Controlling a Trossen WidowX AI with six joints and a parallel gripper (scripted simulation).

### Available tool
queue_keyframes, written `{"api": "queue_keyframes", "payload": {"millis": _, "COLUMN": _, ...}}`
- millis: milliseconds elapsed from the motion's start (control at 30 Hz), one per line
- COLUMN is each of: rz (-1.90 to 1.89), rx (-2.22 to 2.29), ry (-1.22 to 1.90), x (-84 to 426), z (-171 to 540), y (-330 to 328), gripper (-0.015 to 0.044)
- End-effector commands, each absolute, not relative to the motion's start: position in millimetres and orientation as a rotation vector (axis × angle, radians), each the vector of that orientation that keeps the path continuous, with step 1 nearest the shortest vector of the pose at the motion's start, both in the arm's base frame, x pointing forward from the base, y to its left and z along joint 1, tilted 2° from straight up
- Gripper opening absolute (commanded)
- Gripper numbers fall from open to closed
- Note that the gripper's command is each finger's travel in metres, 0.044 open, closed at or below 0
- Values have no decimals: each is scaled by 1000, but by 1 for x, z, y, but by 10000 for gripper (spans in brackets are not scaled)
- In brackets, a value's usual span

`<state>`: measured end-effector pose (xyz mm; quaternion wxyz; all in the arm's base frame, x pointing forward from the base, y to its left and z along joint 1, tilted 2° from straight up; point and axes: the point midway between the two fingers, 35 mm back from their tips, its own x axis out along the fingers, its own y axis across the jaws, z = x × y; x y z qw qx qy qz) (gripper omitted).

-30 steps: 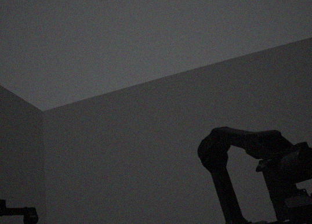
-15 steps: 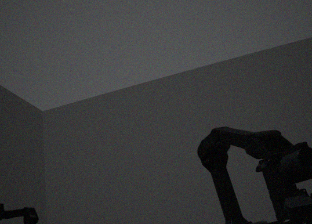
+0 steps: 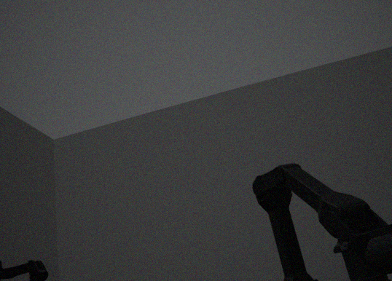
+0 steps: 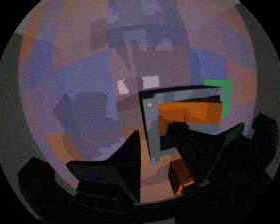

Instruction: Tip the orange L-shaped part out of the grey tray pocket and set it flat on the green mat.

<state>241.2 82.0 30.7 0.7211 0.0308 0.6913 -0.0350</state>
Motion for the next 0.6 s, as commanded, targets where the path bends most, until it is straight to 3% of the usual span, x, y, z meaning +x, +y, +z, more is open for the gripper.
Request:
{"api": "queue_keyframes", "payload": {"millis": 0, "rz": -76, "rx": 64, "ry": 1520, "x": 242, "z": 27, "y": 81, "gripper": 180}}
{"api": "queue_keyframes", "payload": {"millis": 567, "rz": -76, "rx": 64, "ry": 1521, "x": 243, "z": 1, "y": 81, "gripper": 180}}
